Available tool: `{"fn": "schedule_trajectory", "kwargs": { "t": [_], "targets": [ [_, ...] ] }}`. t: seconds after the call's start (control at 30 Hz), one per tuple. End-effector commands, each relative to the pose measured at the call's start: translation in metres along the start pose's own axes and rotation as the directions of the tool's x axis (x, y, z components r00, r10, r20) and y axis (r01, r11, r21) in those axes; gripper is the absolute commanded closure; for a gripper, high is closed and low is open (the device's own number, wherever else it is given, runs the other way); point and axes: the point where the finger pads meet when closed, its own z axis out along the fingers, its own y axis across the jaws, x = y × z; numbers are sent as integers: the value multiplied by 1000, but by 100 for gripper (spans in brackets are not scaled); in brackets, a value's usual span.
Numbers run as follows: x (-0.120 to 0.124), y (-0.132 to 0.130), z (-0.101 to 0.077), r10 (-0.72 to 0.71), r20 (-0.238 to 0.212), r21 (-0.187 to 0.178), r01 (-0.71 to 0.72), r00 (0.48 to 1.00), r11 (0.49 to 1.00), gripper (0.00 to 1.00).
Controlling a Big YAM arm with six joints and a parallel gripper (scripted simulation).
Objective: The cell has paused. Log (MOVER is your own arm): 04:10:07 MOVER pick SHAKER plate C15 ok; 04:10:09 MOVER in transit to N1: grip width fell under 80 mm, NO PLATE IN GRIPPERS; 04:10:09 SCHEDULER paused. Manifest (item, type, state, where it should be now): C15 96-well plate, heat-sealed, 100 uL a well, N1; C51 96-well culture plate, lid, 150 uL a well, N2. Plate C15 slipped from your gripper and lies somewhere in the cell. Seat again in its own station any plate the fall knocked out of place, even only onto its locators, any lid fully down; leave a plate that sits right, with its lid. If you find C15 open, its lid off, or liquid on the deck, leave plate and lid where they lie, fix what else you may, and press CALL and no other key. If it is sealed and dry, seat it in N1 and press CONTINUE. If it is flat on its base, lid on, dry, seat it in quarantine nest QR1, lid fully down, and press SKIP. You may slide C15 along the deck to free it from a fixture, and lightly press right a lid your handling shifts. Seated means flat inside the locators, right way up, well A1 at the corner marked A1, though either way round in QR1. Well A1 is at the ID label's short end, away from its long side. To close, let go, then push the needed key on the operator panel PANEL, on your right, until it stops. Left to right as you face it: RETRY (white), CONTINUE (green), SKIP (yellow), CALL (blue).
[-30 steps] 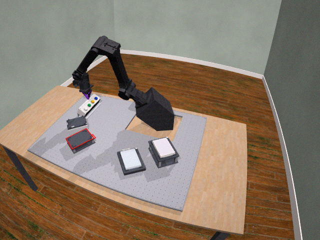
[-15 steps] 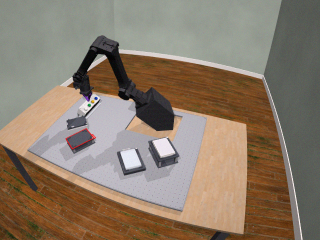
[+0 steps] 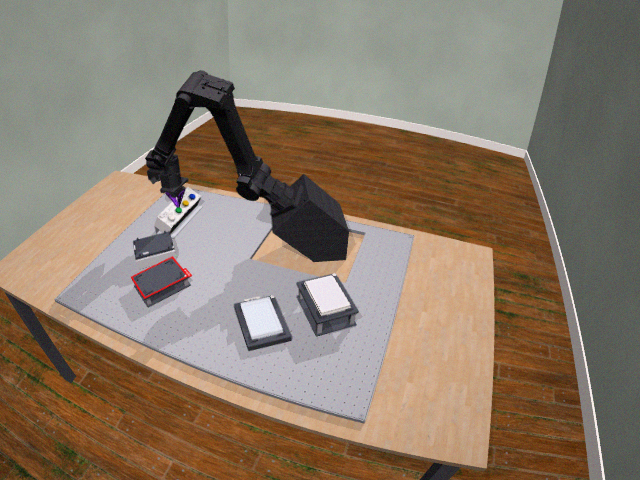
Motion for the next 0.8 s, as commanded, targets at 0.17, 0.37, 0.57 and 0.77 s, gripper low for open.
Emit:
{"fn": "schedule_trajectory", "kwargs": {
  "t": [0.17,0.37,0.57,0.77],
  "targets": [
    [-1,1,8,12,2,-5,-12,1000,1000,100],
    [0,1,9,12,2,-5,-12,1000,1000,100],
    [-4,2,8,7,9,-6,-7,1000,1000,100],
    [1,1,10,11,1,-6,-11,1000,1000,100]
  ]
}}
